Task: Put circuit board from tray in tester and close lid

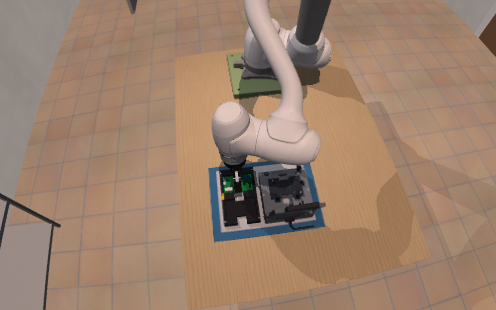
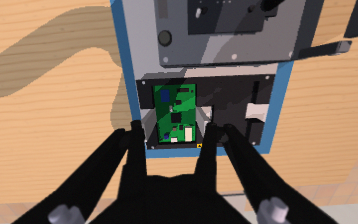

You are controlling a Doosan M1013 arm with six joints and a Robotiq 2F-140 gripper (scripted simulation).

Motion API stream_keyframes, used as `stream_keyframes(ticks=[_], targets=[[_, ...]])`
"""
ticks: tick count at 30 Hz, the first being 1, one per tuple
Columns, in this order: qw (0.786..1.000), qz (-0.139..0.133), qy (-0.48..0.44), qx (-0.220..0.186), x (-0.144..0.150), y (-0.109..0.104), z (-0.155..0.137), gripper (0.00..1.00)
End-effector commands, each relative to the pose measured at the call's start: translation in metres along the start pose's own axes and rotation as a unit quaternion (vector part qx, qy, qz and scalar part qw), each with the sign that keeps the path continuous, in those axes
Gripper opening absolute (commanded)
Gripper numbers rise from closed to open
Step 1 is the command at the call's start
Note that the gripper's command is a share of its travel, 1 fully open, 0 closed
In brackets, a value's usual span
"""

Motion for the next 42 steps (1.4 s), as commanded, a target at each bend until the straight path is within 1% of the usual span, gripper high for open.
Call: stream_keyframes(ticks=[1, 6, 7, 20, 21, 42], targets=[[1.000, 0.000, 0.000, 0.000, 0.0000, -0.0001, 0.0000, 0.51], [1.000, 0.000, 0.000, 0.000, 0.0000, -0.0001, 0.0000, 0.51], [1.000, 0.000, 0.000, 0.000, 0.0000, -0.0001, 0.0000, 0.49], [1.000, 0.000, 0.000, 0.000, 0.0000, -0.0001, 0.0000, 0.49], [1.000, 0.000, 0.000, 0.000, 0.0000, -0.0001, 0.0000, 0.47], [1.000, 0.000, 0.000, 0.000, 0.0000, -0.0001, 0.0000, 0.46]])
Point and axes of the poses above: the point where the finger pads meet when closed, its own y axis out along the fingers, its own x axis across the jaws, z = x × y, the point moved 7 cm from there along -y, back along the fingers, and after that the axes turned 10 degrees about y, right-handed, at the moved point
